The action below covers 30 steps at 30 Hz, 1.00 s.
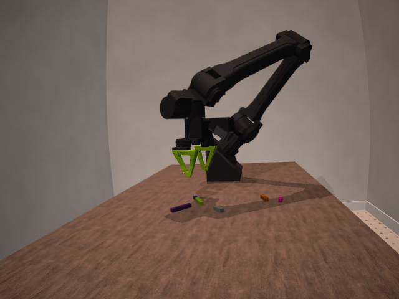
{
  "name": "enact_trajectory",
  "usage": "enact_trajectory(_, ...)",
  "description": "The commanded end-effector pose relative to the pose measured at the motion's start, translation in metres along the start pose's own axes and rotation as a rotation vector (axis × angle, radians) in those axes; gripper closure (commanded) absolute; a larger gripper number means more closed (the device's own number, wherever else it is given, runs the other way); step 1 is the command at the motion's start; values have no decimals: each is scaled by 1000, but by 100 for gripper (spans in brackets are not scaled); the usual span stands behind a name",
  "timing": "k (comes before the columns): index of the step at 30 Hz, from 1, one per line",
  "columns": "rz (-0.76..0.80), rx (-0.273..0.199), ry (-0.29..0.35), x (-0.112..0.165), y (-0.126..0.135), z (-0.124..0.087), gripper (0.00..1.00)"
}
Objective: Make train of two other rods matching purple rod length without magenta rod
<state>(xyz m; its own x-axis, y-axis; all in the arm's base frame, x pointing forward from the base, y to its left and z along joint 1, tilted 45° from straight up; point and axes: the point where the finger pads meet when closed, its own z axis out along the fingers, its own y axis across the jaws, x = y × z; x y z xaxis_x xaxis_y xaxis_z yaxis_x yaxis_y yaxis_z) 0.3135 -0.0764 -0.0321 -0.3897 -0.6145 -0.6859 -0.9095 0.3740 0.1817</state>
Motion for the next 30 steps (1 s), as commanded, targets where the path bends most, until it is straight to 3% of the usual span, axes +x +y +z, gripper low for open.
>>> enact_trajectory(1,-145,-16,-4,0,3,11,0)
enact_trajectory(9,-269,-16,-5,1,5,14,0)
enact_trajectory(30,-269,-16,-5,1,5,14,0)
